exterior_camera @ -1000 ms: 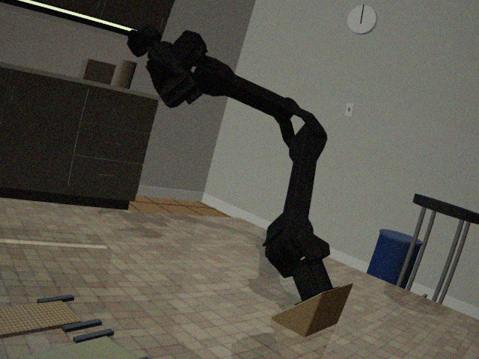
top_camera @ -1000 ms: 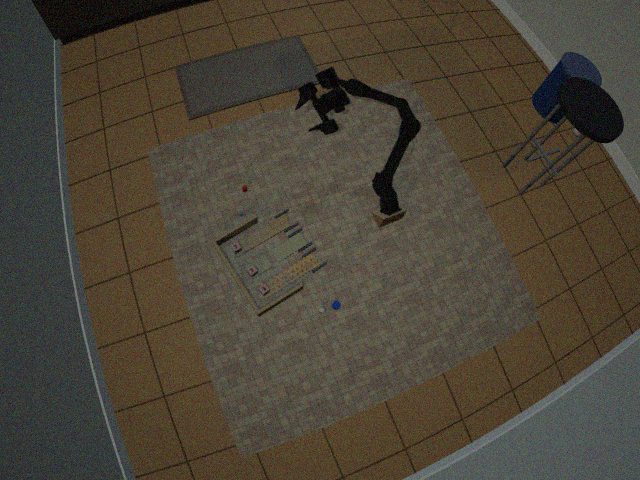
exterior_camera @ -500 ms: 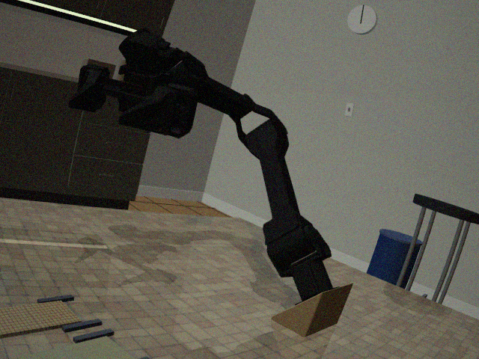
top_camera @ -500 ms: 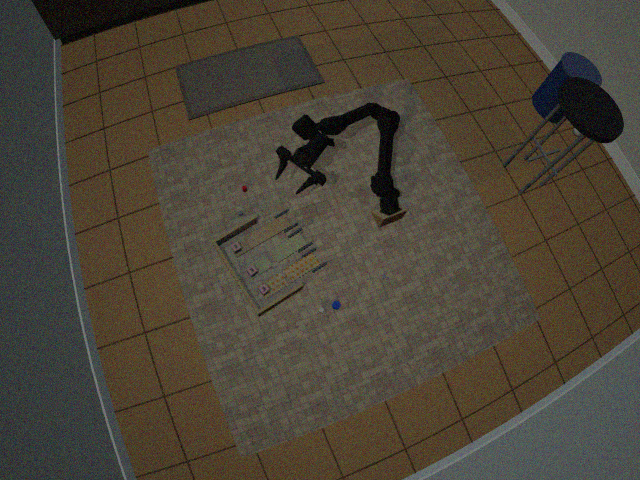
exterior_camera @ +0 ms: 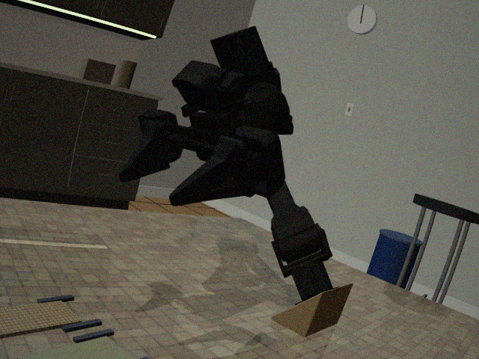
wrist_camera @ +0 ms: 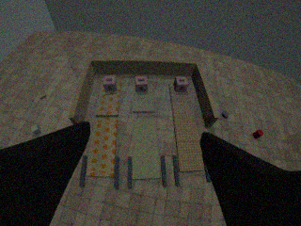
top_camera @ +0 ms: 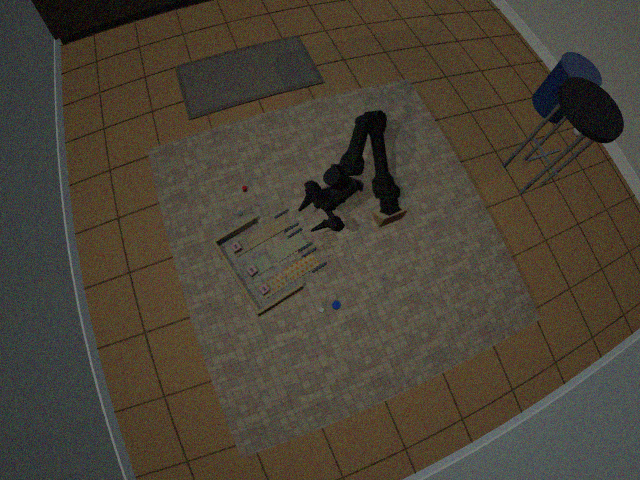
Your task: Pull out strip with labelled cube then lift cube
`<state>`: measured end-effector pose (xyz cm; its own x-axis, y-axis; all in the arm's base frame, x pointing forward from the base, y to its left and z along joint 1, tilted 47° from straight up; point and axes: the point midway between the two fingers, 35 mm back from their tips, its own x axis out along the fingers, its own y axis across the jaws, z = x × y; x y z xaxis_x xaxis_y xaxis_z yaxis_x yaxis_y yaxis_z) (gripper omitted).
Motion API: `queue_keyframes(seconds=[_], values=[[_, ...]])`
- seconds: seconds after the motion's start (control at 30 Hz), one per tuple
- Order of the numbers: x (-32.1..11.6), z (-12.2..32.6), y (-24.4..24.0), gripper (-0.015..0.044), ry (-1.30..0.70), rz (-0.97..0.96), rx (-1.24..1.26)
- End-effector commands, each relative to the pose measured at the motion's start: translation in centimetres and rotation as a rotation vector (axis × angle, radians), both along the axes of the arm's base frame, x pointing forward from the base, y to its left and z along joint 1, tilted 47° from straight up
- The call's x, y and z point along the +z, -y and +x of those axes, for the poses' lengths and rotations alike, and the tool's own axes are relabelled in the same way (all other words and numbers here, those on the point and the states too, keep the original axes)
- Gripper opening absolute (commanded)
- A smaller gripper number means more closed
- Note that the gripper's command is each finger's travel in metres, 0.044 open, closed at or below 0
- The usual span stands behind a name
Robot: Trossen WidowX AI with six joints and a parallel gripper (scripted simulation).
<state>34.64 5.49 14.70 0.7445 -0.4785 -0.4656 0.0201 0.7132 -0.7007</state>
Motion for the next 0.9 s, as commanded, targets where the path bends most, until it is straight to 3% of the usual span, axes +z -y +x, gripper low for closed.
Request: queue_keyframes(seconds=[0.0,0.43,0.87], values=[[-1.9,-1.9,-0.9,0.0400,0.105,-0.037,-0.087],[-1.9,-1.9,-0.9,0.0400,0.105,-0.037,-0.087],[-1.9,4.3,5.8,0.0059,-0.272,-0.064,-0.341]])
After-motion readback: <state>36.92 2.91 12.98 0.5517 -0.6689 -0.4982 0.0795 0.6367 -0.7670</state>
